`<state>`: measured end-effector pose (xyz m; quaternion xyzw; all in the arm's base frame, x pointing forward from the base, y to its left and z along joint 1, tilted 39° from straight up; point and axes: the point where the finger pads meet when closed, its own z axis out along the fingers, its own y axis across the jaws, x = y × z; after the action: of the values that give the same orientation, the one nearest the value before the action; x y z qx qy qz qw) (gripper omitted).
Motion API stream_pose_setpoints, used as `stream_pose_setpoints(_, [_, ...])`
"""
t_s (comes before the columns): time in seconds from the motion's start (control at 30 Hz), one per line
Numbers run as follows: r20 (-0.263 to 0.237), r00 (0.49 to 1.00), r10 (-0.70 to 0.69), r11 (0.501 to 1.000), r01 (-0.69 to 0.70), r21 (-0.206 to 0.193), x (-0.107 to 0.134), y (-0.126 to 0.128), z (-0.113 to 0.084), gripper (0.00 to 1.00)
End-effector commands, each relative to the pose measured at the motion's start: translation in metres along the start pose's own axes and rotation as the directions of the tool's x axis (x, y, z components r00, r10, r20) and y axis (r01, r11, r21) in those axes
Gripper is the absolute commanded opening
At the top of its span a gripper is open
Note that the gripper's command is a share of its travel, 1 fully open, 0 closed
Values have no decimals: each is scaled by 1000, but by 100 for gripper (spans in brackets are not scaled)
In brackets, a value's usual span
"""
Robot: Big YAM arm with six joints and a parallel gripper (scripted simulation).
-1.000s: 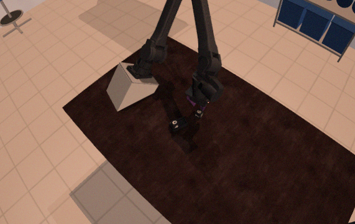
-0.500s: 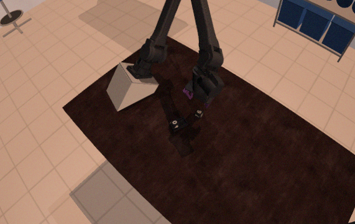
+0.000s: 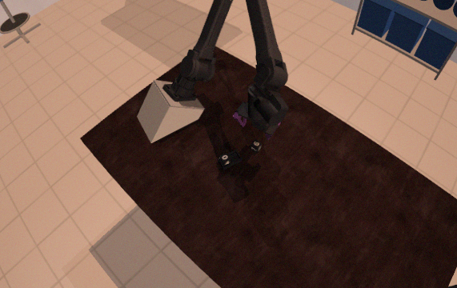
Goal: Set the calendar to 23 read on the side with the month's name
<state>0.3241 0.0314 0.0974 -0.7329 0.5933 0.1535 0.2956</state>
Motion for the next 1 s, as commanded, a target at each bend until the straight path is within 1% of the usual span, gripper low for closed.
stream_pose_setpoints(0.0, [-15,999,-38,998,39,40,-4,-17,-15,100])
stream_pose_setpoints(0.13, [-15,999,-36,999,37,40,-4,-17,-15,100])
stream_pose_setpoints(0.23, [-13,1000,-1,999,1,40,-4,-17,-14,100])
stream_pose_setpoints(0.3, [-12,999,42,998,-42,40,-4,-16,-13,100])
stream_pose_setpoints(0.37, [-9,993,114,993,-114,38,-4,-15,-10,100])
stream_pose_setpoints(0.43, [-5,976,219,975,-218,32,-4,-13,-6,100])
stream_pose_setpoints(0.47, [-3,959,282,959,-282,27,-3,-11,-4,100])
stream_pose_setpoints(0.57, [-1,923,386,922,-386,21,-2,-8,-2,100])
stream_pose_setpoints(0.6, [0,909,417,909,-417,21,-1,-8,-2,100])
stream_pose_setpoints(0.7, [0,903,430,903,-430,21,0,-7,-1,100])
stream_pose_setpoints(0.73, [2,863,505,863,-505,15,0,-5,1,100])
stream_pose_setpoints(0.8, [2,824,566,824,-566,10,0,-4,3,100])
stream_pose_setpoints(0.83, [2,818,576,818,-576,9,0,-4,3,100])
stream_pose_setpoints(0.87, [2,787,617,787,-617,8,0,-4,4,100])
stream_pose_setpoints(0.97, [4,721,693,721,-693,10,0,-7,3,100])
